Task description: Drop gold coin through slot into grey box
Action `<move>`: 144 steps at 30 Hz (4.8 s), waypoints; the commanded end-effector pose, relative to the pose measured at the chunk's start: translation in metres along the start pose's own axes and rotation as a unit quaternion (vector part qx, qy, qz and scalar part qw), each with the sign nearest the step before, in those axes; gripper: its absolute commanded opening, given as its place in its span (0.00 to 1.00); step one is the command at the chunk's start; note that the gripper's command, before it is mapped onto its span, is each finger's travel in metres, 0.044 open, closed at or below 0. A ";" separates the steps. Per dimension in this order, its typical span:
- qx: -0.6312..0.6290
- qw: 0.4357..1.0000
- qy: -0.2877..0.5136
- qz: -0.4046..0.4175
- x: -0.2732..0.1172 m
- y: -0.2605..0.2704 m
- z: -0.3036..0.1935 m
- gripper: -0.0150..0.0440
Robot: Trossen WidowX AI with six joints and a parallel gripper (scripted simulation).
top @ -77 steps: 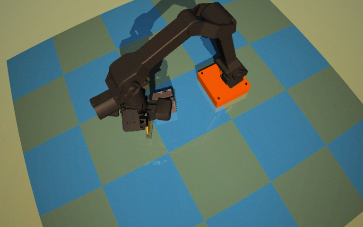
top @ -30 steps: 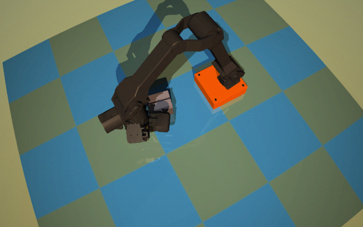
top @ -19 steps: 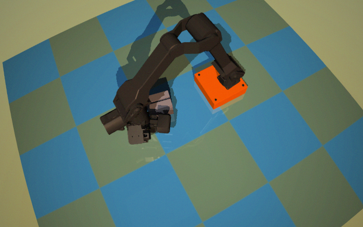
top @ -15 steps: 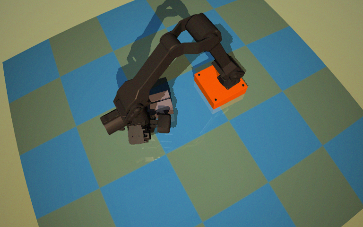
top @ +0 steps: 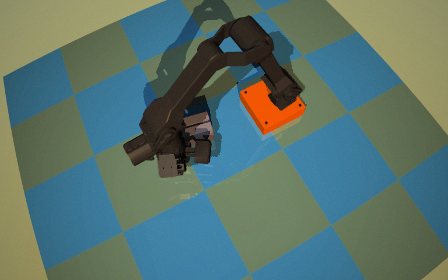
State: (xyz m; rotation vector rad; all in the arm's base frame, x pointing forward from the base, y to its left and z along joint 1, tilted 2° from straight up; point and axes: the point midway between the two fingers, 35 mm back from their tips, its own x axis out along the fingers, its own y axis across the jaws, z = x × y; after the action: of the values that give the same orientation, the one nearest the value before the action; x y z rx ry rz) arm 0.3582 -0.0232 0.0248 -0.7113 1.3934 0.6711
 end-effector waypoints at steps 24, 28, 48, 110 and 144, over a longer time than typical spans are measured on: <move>-0.002 1.000 -0.003 -0.002 -0.068 -0.003 0.002 0.25; -0.002 1.000 -0.003 -0.002 -0.078 -0.002 0.001 0.25; 0.208 0.978 -0.004 -0.001 -0.090 0.002 0.001 0.25; 0.570 0.822 0.000 -0.001 -0.091 0.034 -0.077 0.25; 0.568 0.823 0.001 -0.004 -0.088 0.042 -0.090 0.26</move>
State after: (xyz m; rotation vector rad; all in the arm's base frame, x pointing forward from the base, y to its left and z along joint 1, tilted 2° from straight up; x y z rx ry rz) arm 0.2647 -0.0671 0.1072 0.2526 1.4874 -0.2408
